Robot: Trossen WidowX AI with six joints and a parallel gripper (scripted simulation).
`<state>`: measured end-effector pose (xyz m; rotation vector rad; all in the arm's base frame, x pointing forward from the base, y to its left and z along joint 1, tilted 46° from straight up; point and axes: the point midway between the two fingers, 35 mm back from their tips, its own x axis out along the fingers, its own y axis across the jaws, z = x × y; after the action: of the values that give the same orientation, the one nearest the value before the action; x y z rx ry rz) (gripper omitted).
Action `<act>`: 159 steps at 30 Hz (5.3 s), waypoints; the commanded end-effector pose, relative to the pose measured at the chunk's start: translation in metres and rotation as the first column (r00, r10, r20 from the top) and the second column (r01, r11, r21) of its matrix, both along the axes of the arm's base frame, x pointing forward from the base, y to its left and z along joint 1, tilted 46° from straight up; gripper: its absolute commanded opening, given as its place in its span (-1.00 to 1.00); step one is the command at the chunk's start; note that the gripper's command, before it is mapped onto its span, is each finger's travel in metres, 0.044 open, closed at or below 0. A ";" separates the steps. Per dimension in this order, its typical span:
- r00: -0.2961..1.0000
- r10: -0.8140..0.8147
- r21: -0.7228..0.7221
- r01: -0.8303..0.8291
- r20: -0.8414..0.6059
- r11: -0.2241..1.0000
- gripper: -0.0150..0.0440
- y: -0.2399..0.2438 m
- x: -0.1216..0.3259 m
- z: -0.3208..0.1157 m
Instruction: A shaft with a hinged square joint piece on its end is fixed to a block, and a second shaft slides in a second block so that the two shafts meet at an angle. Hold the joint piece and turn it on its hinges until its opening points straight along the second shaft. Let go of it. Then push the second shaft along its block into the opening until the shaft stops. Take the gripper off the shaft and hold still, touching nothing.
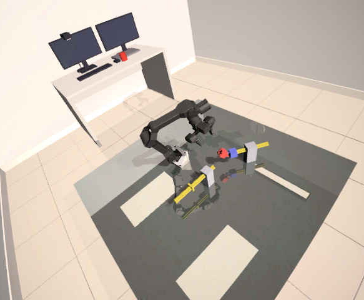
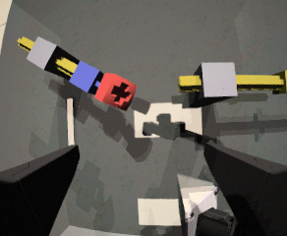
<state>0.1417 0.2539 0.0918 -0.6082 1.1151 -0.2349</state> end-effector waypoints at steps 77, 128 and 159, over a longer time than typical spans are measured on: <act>0.477 0.328 -0.169 -0.738 -0.816 0.653 1.00 -0.072 0.060 -0.062; 0.479 0.330 -0.169 -0.737 -0.813 0.654 0.56 -0.044 0.089 -0.128; 0.479 0.330 -0.169 -0.737 -0.813 0.654 0.12 -0.044 0.089 -0.128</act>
<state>0.2309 0.2105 -0.0356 -1.6307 1.5592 0.3695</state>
